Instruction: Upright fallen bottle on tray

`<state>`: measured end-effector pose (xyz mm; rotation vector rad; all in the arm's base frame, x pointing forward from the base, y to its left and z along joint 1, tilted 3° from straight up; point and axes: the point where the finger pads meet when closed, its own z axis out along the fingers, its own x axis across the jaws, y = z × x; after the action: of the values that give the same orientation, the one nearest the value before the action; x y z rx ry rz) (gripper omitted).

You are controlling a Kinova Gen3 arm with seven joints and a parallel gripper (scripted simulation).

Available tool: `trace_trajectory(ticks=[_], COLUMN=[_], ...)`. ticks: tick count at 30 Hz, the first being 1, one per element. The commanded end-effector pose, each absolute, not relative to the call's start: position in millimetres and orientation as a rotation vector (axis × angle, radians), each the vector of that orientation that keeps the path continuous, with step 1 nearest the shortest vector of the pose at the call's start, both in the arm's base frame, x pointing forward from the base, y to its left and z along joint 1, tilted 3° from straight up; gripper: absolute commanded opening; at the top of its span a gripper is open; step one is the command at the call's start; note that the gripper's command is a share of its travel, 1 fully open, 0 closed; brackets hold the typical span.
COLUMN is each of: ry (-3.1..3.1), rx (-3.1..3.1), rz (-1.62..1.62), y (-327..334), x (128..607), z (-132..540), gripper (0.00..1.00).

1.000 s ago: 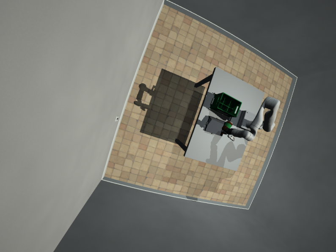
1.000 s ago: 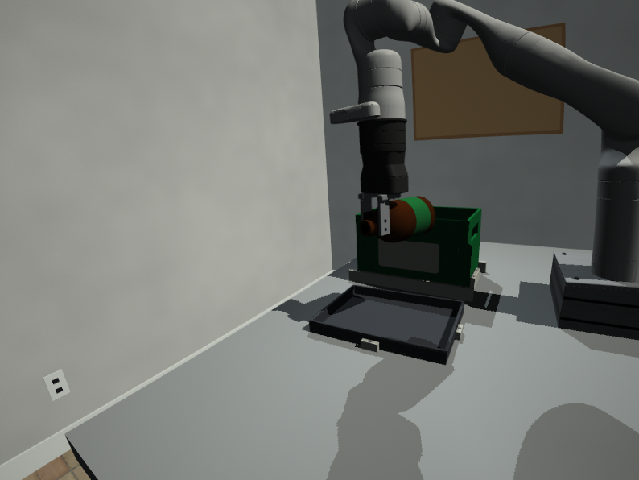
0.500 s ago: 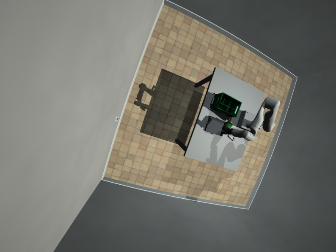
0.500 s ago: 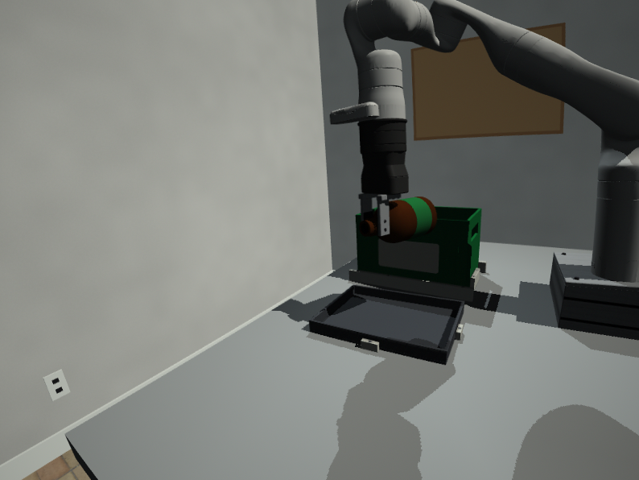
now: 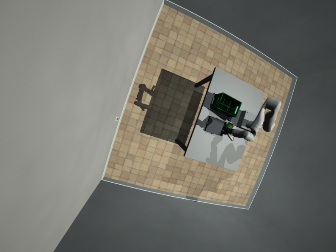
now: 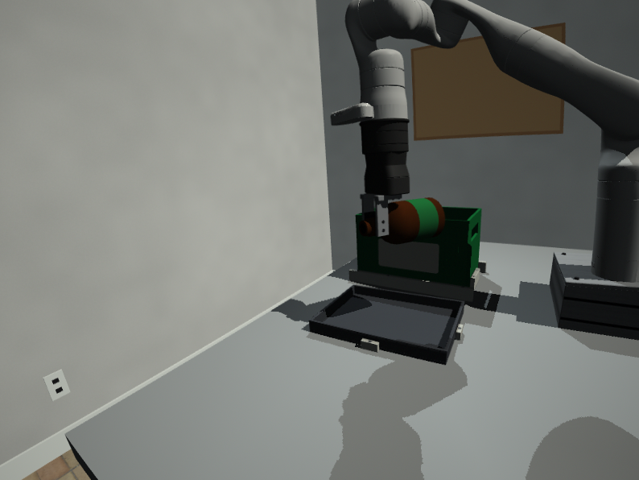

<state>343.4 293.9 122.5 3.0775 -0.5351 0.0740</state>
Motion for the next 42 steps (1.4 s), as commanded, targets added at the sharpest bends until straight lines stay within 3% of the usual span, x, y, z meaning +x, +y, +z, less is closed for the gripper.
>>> trace_trajectory(ticks=[1, 42], ry=[-0.564, -0.599], rx=[3.073, 3.067], rz=[0.083, 0.083], y=[294.4, 294.3], x=[343.7, 343.7], z=[124.1, 124.1], gripper=[0.0, 0.0])
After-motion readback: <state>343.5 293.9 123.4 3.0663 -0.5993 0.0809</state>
